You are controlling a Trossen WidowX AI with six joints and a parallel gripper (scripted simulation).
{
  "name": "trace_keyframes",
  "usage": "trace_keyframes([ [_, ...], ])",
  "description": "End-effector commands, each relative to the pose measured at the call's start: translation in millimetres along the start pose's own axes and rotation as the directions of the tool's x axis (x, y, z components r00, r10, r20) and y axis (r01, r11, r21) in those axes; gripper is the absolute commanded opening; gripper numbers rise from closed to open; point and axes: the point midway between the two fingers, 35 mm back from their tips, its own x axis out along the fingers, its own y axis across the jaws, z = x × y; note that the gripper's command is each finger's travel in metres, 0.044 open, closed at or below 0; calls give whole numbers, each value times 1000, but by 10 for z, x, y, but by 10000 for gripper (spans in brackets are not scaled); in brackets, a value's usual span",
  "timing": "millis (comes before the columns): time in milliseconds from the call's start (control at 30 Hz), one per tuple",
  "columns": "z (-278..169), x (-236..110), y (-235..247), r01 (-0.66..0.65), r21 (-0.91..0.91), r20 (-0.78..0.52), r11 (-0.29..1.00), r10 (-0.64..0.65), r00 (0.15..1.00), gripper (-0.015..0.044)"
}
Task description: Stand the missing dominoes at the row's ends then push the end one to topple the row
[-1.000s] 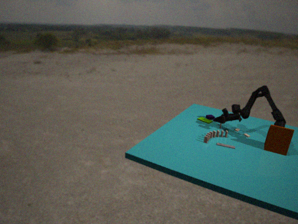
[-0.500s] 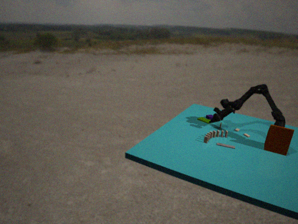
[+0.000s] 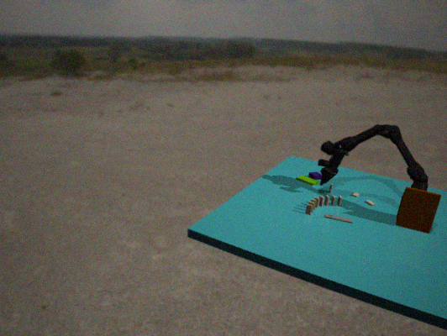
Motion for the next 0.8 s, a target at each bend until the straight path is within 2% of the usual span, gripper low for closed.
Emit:
trace_keyframes([
  [0,-149,-656,-217,163,-136,-270,977,-195,943,440],
  [433,-153,-639,-221,163,-136,-270,977,-195,943,440],
  [633,-304,-108,-335,165,-136,-270,977,-197,943,440],
  [767,-326,-45,-348,166,-137,-270,977,-198,942,440],
])
